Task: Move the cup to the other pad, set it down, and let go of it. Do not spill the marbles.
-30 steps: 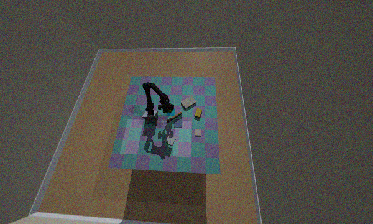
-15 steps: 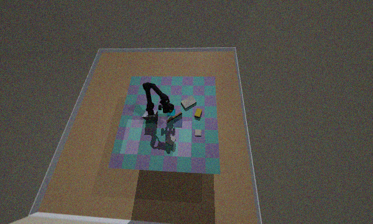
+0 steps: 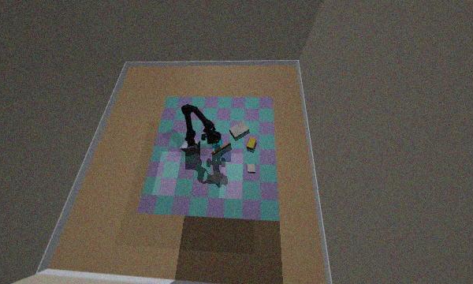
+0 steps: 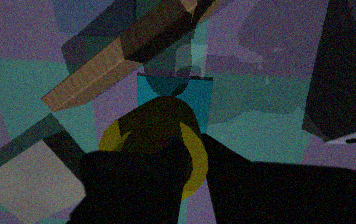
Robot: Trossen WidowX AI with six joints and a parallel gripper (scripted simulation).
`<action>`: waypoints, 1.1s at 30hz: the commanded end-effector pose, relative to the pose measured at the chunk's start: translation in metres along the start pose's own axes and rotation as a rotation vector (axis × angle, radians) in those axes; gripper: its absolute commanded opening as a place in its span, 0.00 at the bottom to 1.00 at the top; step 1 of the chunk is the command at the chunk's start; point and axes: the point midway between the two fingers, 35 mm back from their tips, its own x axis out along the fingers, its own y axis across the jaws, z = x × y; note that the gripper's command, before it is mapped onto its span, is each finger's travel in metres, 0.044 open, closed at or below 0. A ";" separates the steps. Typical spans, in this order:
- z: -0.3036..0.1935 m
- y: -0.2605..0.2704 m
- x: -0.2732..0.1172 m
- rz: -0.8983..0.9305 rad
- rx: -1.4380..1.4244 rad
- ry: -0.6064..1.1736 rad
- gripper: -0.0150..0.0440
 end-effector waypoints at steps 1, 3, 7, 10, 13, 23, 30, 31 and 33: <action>-0.001 0.000 0.007 0.001 0.002 0.005 0.25; -0.001 0.000 0.010 0.001 0.002 0.005 0.25; -0.001 0.000 0.015 0.001 0.002 0.005 0.25; -0.002 0.000 0.019 0.001 0.002 0.005 0.25; -0.002 0.000 0.023 0.001 0.002 0.006 0.25; -0.003 -0.001 0.035 0.001 0.002 0.007 0.25; -0.002 -0.001 0.032 -0.001 -0.001 0.003 0.25; -0.002 -0.001 0.032 -0.001 -0.001 0.003 0.25; -0.002 -0.001 0.032 -0.001 -0.001 0.003 0.25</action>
